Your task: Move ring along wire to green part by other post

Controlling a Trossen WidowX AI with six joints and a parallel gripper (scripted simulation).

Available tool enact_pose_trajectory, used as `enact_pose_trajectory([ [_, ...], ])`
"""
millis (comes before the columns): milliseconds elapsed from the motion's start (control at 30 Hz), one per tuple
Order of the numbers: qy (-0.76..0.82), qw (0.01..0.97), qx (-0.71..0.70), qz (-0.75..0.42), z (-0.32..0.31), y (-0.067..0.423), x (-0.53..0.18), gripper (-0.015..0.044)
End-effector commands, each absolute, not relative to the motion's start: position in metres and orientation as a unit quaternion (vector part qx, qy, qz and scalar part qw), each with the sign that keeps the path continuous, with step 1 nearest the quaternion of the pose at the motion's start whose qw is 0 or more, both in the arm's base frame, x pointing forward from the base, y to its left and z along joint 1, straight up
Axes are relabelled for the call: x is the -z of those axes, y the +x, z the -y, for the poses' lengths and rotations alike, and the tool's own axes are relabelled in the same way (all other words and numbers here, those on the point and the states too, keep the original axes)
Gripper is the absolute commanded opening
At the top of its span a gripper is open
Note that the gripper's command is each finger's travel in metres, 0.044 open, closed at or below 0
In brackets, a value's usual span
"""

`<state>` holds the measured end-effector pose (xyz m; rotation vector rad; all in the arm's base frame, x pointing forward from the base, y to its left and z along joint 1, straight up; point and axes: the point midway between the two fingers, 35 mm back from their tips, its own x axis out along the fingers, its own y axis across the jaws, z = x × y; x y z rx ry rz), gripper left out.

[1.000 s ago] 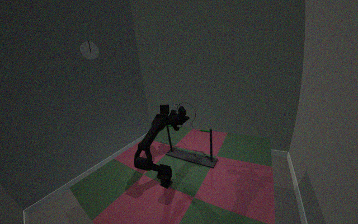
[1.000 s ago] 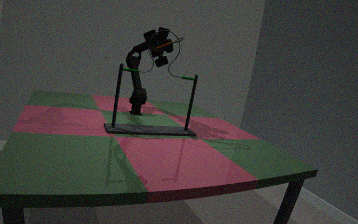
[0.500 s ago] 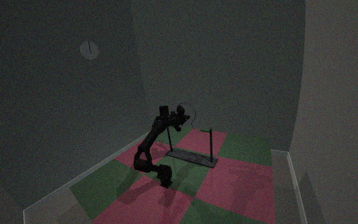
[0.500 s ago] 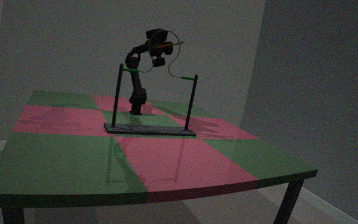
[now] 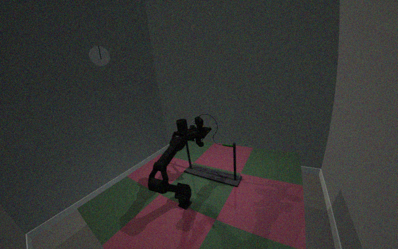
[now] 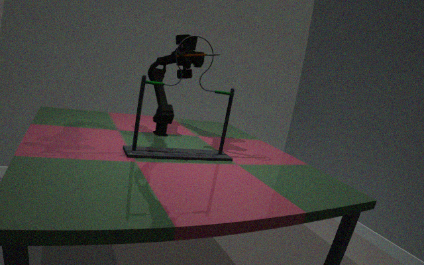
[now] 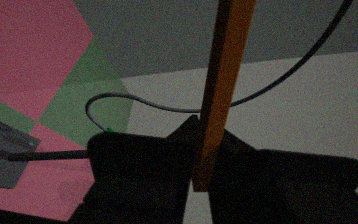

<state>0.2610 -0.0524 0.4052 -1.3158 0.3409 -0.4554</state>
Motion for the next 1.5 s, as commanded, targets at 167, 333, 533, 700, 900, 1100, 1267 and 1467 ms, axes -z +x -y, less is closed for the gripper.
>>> enact_pose_trajectory([
  [167,-0.646,0.717,0.218,-0.145,0.053,0.261,-0.408,-0.015],
  [333,-0.668,0.696,0.223,-0.139,0.054,0.261,-0.41,-0.015],
  [533,-0.694,0.67,0.228,-0.131,0.054,0.261,-0.412,-0.015],
  [700,-0.715,0.647,0.233,-0.124,0.054,0.261,-0.415,-0.015],
  [900,-0.739,0.62,0.238,-0.115,0.053,0.261,-0.417,-0.015],
  [1100,-0.762,0.591,0.243,-0.107,0.053,0.261,-0.42,-0.015],
  [1267,-0.78,0.566,0.246,-0.1,0.052,0.26,-0.422,-0.015],
  [1467,-0.801,0.536,0.25,-0.091,0.052,0.26,-0.424,-0.015],
])
